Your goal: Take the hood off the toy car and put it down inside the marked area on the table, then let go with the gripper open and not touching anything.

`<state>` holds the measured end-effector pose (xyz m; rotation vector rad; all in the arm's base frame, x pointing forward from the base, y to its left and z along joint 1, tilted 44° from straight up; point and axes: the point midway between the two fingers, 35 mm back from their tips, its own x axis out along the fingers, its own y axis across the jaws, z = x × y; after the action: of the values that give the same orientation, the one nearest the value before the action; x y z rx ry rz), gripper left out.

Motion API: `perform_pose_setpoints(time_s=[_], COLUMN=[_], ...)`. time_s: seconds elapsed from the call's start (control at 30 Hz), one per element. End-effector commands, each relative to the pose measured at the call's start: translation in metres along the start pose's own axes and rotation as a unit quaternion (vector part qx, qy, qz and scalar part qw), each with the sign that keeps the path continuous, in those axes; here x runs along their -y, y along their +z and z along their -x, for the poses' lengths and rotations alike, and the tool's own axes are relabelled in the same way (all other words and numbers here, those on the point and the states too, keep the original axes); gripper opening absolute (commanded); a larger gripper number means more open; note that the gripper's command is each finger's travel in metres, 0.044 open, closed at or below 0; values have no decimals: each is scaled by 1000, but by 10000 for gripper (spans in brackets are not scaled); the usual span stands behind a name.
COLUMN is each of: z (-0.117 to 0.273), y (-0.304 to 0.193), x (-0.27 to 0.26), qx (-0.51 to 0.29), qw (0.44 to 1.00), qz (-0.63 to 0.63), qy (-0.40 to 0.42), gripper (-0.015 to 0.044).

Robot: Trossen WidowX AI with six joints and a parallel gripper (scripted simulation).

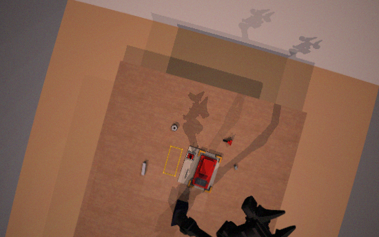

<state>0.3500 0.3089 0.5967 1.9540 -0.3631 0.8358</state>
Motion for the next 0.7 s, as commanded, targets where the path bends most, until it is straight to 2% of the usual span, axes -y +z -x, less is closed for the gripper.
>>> perform_pose_setpoints(time_s=[0.0,0.23,0.43,0.67], z=[0,3,17,49], y=[1,29,70,129], x=[2,67,128,188], qx=[0,4,6,-1], qw=[1000,982,934,842], qz=[4,154,287,422], qy=[-3,-108,-213,-337], gripper=[247,430,440,440])
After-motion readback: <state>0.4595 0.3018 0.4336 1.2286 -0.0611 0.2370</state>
